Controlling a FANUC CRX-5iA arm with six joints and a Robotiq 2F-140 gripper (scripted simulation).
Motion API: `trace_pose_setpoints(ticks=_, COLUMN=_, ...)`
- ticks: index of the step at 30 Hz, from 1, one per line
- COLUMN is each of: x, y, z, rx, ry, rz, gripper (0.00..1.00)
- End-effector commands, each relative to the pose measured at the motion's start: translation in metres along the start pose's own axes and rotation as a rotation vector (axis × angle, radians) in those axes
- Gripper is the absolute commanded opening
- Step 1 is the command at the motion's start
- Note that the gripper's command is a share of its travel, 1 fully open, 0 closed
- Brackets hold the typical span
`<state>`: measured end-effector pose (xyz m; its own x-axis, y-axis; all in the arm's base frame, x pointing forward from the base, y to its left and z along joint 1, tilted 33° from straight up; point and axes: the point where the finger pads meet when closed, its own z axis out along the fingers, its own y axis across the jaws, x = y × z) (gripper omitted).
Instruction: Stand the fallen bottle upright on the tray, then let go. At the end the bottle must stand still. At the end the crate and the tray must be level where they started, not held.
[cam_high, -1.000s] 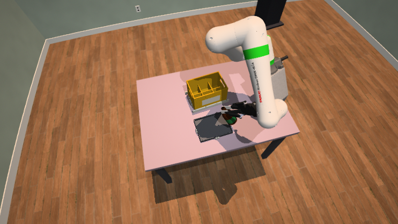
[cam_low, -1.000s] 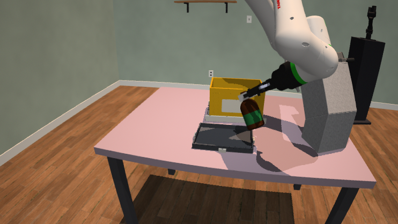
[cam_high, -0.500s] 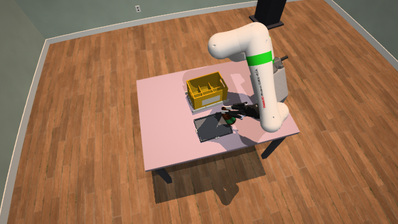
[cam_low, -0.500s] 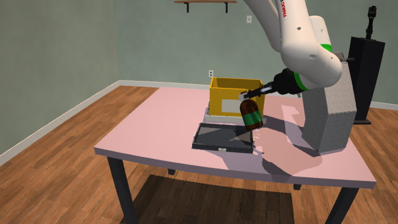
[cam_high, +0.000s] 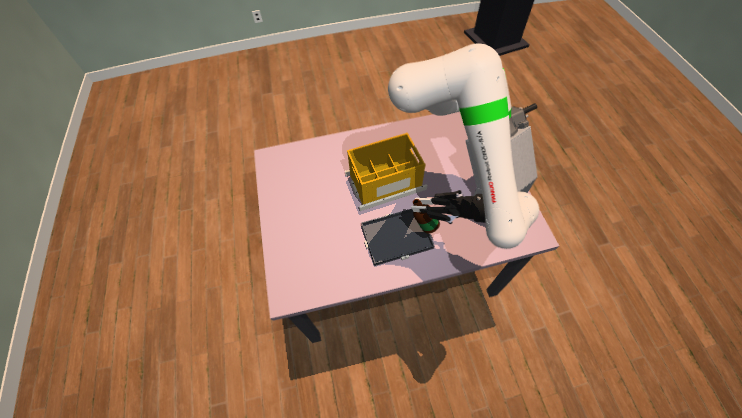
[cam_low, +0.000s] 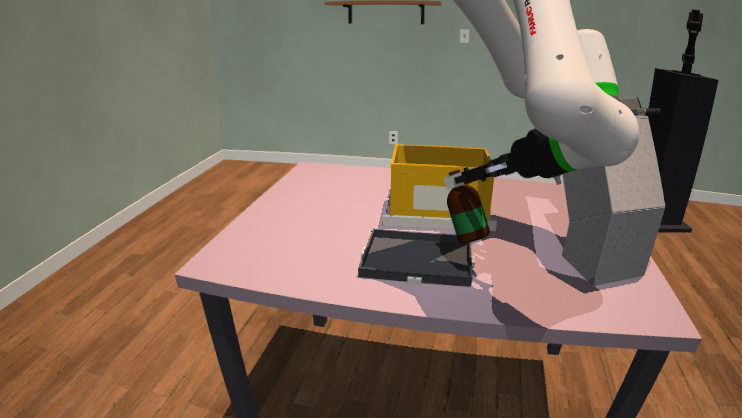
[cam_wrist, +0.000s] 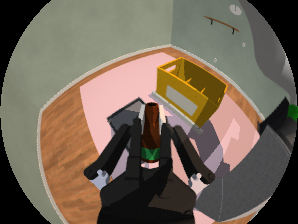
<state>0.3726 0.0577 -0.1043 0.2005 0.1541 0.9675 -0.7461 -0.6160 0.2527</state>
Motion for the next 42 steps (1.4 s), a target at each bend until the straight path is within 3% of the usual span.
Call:
trace_pose_setpoints(ticks=1, x=0.0, y=-0.0001, z=-0.0001, rx=0.0, ry=0.0, rz=0.0, gripper=0.0)
trace_pose_setpoints(ticks=42, x=-0.0002, y=-0.0002, z=0.0002, rx=-0.001, ry=0.021, rz=0.0, gripper=0.0)
